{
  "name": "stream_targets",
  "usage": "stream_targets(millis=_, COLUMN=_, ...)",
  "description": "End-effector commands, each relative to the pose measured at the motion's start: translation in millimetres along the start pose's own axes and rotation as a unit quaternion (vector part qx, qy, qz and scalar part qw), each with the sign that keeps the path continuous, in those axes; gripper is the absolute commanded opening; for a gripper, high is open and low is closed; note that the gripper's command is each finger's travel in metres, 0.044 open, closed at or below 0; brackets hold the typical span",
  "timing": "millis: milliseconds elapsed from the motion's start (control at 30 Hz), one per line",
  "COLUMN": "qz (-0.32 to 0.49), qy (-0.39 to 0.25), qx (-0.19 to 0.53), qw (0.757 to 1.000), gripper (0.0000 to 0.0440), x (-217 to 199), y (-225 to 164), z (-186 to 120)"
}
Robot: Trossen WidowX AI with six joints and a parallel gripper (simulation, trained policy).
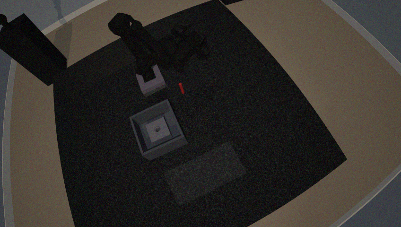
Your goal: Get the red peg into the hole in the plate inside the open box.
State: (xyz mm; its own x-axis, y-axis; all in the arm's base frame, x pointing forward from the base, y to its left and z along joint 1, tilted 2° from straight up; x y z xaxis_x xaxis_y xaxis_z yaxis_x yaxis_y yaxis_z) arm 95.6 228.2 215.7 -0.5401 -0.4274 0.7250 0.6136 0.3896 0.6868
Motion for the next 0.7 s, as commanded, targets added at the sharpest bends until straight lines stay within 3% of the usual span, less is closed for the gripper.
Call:
stream_targets(millis=0, qz=0.009, qy=-0.008, qx=-0.013, qw=1.000, gripper=0.0416, x=-2.6, y=3.5, z=-0.4)
stream_targets(millis=100, qz=0.039, qy=-0.033, qx=-0.048, qw=0.998, gripper=0.0440, x=-10.7, y=13.7, z=-2.6)
stream_targets(millis=333, qz=0.107, qy=-0.097, qx=-0.124, qw=0.982, gripper=0.0440, x=-29.3, y=38.8, z=-12.2)
stream_targets(millis=667, qz=0.205, qy=-0.197, qx=-0.216, qw=0.934, gripper=0.0440, x=-52.6, y=63.5, z=-33.6)
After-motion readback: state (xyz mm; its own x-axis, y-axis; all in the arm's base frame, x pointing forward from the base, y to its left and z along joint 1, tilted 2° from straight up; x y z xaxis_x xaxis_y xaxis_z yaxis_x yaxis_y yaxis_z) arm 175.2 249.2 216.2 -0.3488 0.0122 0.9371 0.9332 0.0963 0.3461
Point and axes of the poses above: the point midway between the two fingers, 35 mm back from their tips, its own z axis out along the fingers, its own x axis across the jaws, y = z × x, the point moved 5 cm from there along -z, back along the fingers, and after that the axes turned 10 degrees about z, right-handed, at the moved point
